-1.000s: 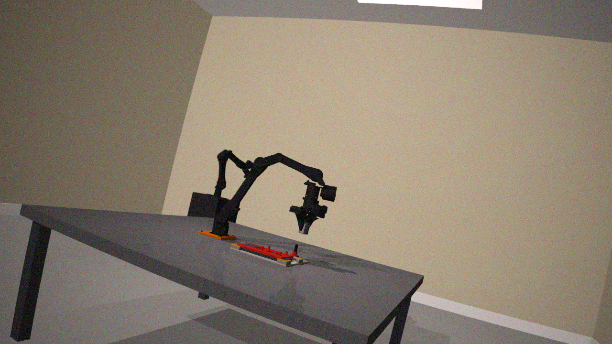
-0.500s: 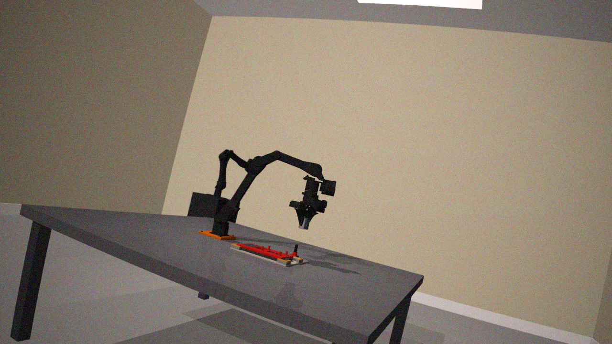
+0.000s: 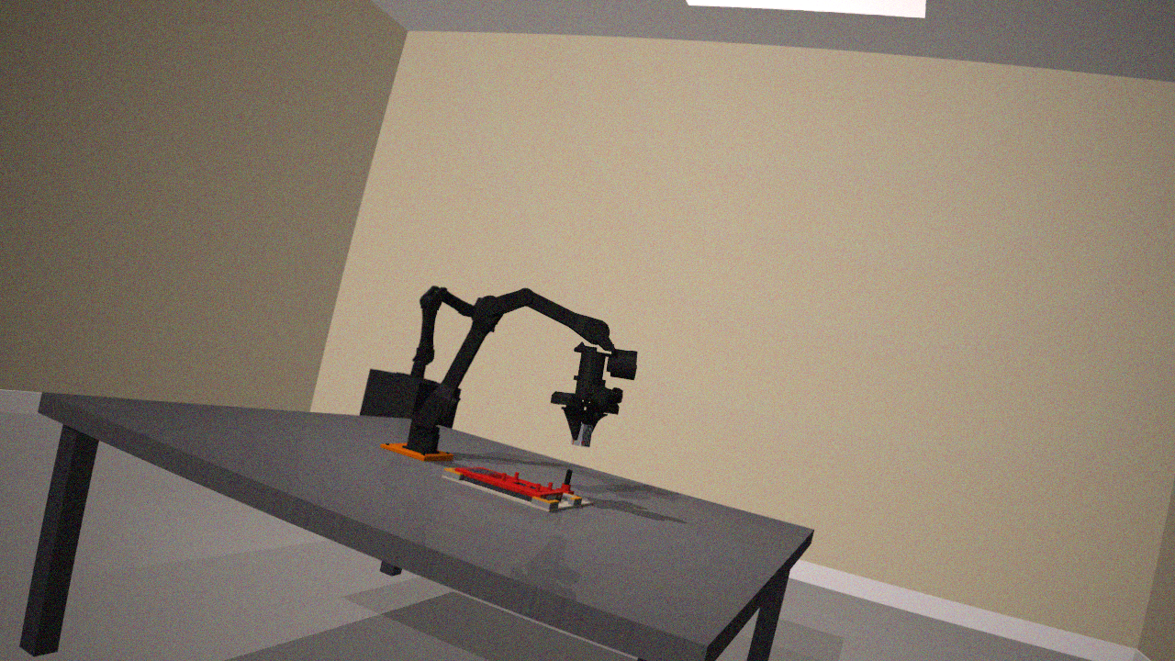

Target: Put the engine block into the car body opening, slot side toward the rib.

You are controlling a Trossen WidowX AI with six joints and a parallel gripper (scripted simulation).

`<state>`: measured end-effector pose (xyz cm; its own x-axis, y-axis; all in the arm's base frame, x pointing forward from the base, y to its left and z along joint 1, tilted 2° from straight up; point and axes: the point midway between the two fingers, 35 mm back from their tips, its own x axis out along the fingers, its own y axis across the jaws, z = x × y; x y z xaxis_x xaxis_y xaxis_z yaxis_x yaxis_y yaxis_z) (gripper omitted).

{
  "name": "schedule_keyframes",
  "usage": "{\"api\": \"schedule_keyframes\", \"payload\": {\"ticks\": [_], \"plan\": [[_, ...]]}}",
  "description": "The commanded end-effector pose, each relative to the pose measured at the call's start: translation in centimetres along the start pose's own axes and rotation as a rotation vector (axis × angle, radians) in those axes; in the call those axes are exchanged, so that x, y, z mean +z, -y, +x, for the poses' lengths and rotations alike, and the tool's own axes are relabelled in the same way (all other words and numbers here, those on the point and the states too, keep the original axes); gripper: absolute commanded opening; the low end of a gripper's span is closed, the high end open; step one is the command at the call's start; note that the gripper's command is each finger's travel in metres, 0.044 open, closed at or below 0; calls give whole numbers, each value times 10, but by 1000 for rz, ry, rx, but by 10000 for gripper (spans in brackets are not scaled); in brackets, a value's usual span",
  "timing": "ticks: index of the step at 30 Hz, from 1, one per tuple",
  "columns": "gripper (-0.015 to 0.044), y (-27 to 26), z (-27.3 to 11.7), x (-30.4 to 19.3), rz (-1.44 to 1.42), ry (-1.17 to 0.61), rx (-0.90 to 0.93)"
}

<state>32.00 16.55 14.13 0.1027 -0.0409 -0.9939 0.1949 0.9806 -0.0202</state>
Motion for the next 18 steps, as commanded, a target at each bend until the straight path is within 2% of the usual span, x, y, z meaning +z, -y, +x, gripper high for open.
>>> {"api": "schedule_keyframes", "payload": {"ticks": [1,15,18], "plan": [[0,-1,-1,-4,-3,102,0],[0,-2,5,-19,-2,574,2],[0,-1,5,-21,4,623,6]]}}
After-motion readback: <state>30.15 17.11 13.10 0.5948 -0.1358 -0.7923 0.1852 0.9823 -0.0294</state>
